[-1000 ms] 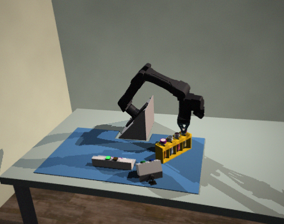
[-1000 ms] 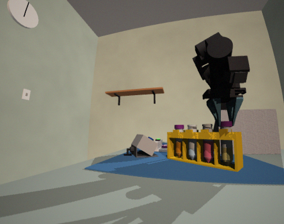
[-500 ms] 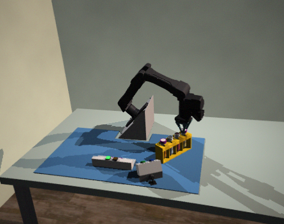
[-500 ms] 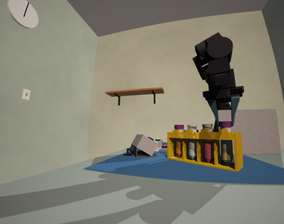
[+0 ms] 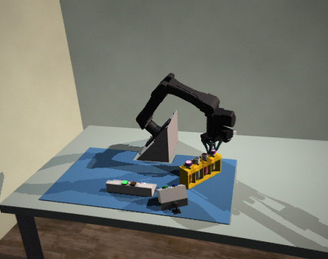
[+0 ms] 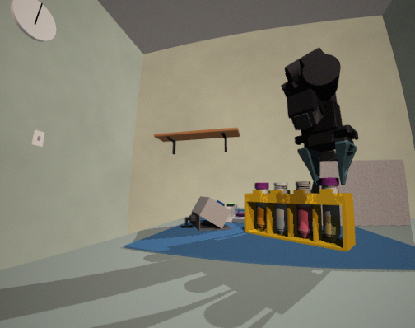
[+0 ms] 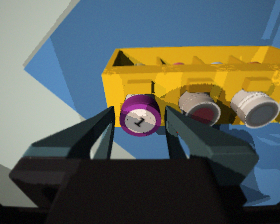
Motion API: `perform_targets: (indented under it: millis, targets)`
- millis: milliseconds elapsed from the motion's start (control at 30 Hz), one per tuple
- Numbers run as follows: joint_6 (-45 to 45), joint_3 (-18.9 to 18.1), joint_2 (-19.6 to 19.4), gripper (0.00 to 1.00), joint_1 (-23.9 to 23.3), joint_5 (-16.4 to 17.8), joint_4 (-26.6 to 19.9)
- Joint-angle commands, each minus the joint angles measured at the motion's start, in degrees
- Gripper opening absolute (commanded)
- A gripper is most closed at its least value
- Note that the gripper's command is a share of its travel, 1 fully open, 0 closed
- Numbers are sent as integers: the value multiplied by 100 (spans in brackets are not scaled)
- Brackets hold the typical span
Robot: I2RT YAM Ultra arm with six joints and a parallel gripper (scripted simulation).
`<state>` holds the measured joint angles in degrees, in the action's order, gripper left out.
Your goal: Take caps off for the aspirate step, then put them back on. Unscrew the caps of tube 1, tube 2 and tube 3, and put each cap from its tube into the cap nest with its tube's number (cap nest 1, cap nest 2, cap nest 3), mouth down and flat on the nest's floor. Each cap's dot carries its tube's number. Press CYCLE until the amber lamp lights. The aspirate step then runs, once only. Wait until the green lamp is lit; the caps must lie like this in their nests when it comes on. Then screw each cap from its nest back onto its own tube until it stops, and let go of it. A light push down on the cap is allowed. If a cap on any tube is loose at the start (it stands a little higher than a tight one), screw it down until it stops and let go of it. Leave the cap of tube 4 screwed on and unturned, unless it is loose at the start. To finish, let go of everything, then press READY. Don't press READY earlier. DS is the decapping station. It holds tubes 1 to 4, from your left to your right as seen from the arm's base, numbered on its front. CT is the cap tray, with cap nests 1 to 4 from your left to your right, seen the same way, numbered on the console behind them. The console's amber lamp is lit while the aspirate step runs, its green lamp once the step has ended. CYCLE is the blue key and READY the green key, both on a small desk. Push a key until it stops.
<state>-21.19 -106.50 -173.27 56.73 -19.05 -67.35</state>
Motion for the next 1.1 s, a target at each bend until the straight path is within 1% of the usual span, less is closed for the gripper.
perform_targets:
  millis: [0, 333, 633, 700, 1067]
  targets:
    - [-139, -19, 65, 49, 18, 2, 16]
    - [-139, -20, 64, 49, 18, 2, 15]
    - [1919, -36, 68, 49, 23, 7, -6]
    - [1919, -36, 68, 49, 23, 7, -6]
    - [4357, -39, 67, 49, 22, 6, -8]
